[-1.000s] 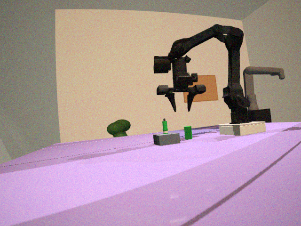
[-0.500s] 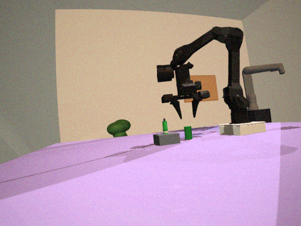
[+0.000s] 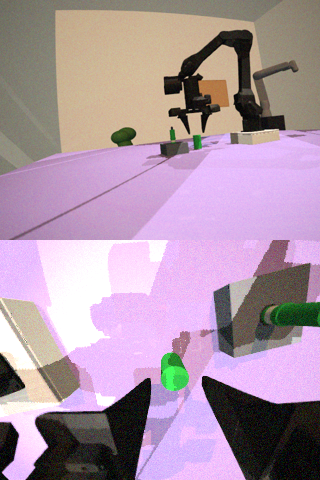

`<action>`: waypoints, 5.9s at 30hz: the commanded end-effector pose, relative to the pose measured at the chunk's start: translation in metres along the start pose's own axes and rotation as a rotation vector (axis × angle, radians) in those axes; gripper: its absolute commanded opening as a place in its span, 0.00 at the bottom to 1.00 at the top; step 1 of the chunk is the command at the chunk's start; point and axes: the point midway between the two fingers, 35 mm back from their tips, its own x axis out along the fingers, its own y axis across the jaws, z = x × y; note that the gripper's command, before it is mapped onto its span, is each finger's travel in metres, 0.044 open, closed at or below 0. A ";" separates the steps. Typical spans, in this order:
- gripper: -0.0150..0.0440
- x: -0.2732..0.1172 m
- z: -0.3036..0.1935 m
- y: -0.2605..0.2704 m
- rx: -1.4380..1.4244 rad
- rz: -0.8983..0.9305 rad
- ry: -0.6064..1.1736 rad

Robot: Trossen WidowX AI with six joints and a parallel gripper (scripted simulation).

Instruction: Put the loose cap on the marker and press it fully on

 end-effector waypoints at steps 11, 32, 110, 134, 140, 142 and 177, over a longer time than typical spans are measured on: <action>0.67 0.023 -0.001 0.000 -0.004 0.001 0.005; 0.46 0.043 -0.001 0.001 -0.004 0.002 0.005; 0.25 -0.064 0.051 -0.088 -0.004 -0.007 0.000; 0.25 -0.051 0.059 -0.097 -0.004 -0.008 -0.002; 0.25 -0.041 0.060 -0.098 -0.004 -0.008 -0.002; 0.25 -0.038 0.060 -0.098 -0.004 -0.008 -0.002; 0.61 -0.011 0.059 -0.097 -0.008 -0.006 -0.001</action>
